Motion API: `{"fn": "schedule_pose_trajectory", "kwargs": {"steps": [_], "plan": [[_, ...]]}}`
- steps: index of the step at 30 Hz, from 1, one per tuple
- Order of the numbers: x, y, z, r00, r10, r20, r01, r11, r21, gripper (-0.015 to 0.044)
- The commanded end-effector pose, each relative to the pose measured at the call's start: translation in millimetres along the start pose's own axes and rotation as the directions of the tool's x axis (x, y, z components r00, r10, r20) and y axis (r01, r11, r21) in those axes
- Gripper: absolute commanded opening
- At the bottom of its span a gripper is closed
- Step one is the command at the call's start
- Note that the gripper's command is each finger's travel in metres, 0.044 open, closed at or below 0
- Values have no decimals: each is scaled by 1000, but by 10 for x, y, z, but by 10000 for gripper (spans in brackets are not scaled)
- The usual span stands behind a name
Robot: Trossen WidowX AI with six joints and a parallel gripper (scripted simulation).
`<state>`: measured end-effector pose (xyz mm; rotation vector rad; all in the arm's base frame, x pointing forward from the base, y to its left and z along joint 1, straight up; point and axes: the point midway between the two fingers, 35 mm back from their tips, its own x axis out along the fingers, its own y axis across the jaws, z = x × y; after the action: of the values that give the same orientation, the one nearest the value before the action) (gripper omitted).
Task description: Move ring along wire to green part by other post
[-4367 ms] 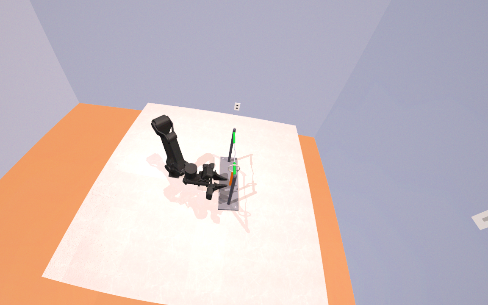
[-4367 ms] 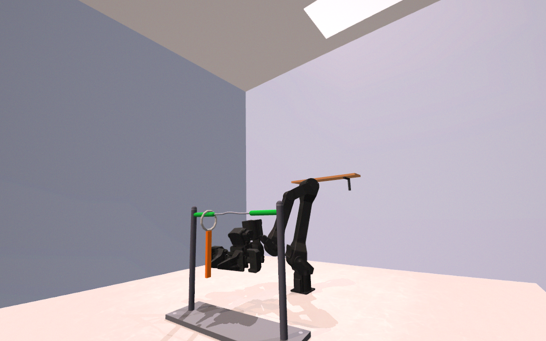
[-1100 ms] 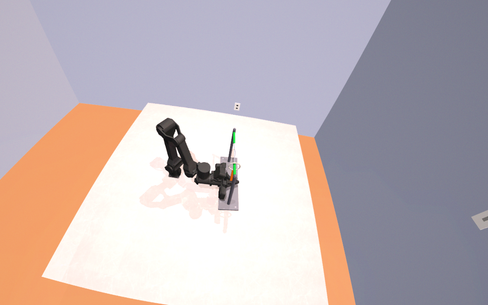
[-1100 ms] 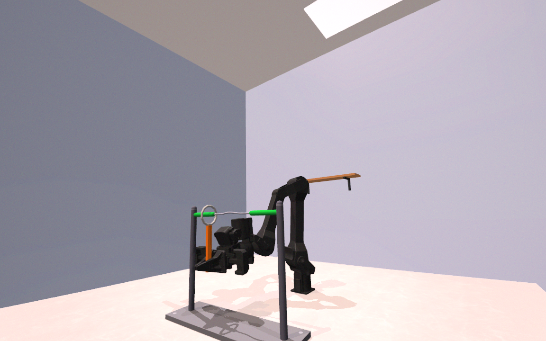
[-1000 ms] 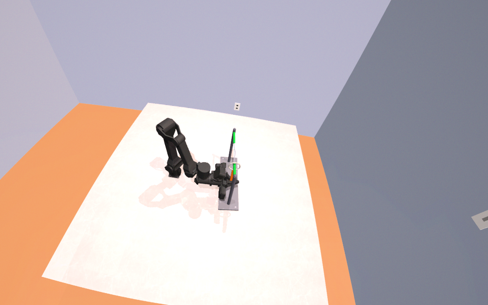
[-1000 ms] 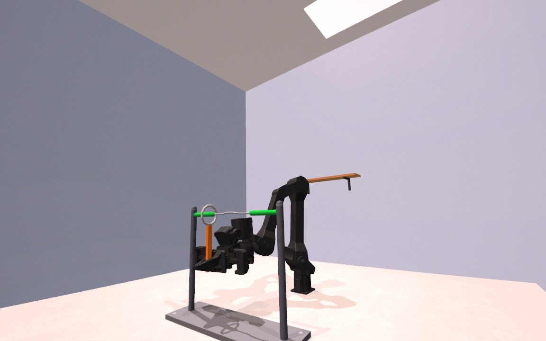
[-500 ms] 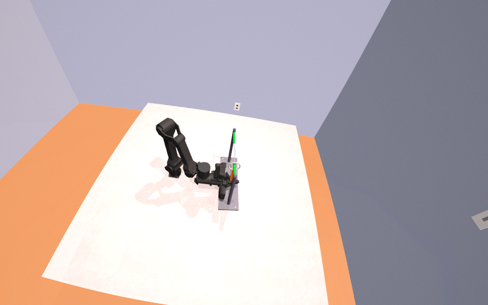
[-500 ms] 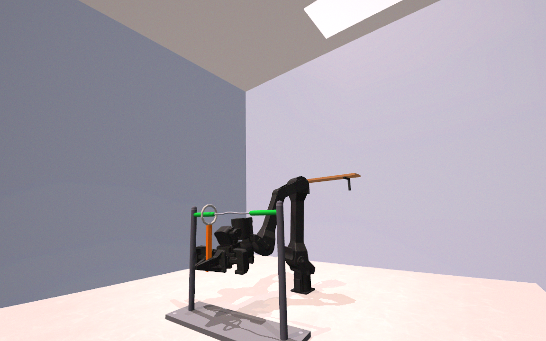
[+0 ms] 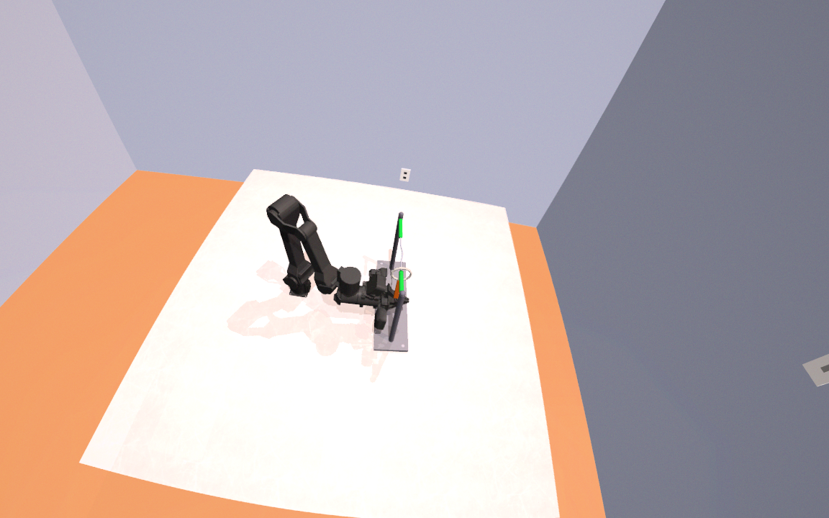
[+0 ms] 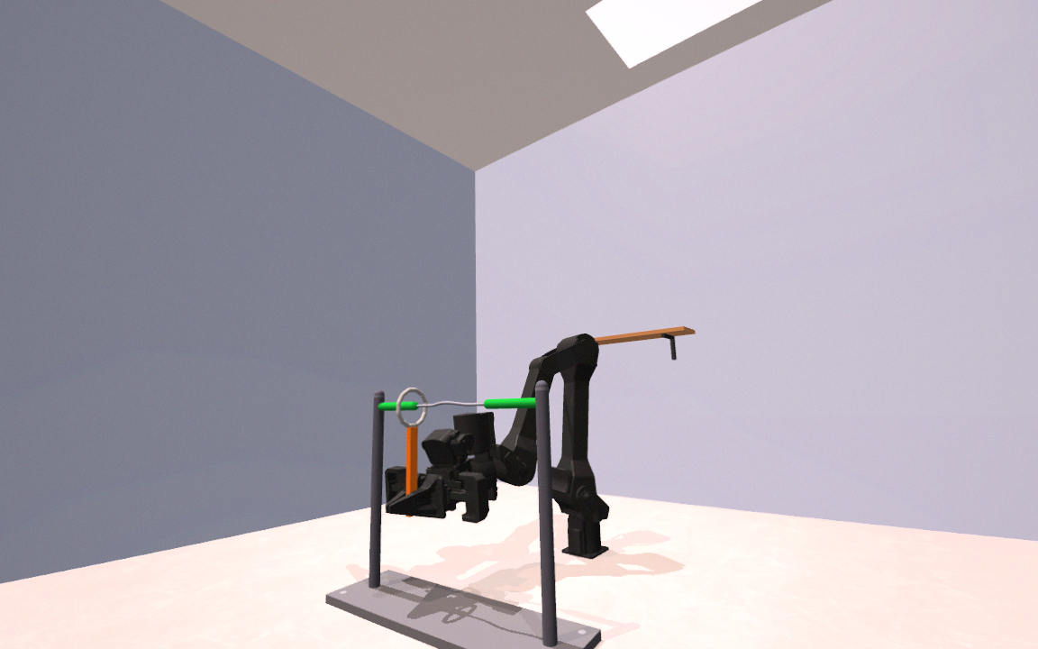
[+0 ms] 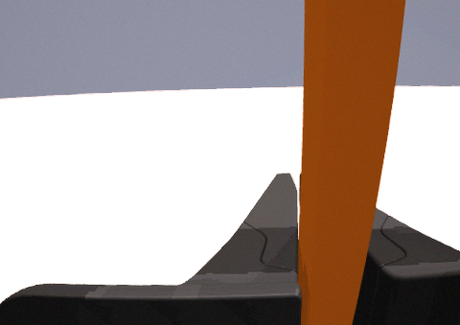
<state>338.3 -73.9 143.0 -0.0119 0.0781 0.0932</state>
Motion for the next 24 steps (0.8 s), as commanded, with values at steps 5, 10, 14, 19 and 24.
{"fn": "schedule_pose_trajectory", "kwargs": {"steps": [5,10,14,19,24], "plan": [[-4,84,25,1000,-2,7,2,1000,1,-150],[-3,136,25,1000,-4,7,4,1000,3,-150],[-3,180,25,1000,-7,8,7,1000,7,-150],[-2,240,26,1000,-16,8,15,1000,16,-150],[-1,304,27,1000,-29,8,29,999,30,-150]]}}
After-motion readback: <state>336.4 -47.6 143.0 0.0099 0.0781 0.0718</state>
